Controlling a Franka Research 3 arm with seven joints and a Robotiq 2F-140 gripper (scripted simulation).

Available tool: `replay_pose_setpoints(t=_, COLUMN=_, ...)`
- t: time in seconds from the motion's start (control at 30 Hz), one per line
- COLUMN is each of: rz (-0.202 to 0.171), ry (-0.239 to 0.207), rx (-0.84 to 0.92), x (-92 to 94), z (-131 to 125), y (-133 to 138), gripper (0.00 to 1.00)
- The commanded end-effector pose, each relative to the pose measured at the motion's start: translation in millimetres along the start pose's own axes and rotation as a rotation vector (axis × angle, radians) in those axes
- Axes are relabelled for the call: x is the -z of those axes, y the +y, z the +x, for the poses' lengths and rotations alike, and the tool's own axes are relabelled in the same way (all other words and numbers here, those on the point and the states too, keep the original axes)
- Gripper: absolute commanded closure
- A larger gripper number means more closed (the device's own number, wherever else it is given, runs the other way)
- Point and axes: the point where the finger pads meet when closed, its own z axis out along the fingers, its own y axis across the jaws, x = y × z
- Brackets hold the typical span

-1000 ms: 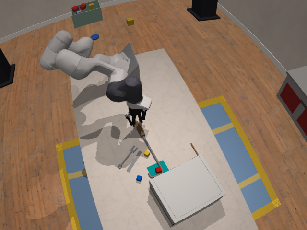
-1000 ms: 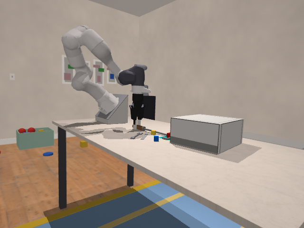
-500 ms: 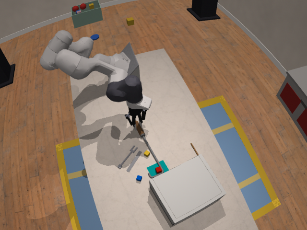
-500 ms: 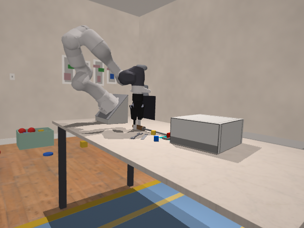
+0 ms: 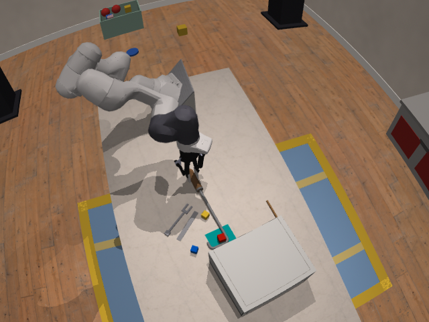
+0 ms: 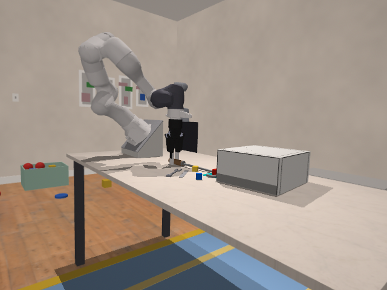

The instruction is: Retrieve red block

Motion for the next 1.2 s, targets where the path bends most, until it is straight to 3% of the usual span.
replay_pose_setpoints(t=0.0, rz=0.002, ry=0.004, rx=-0.011, x=1.5, z=1, y=0, gripper=1.00)
replay_pose_setpoints(t=1.17, rz=0.002, ry=0.004, rx=-0.011, x=1.6, z=11, y=-18, gripper=1.00)
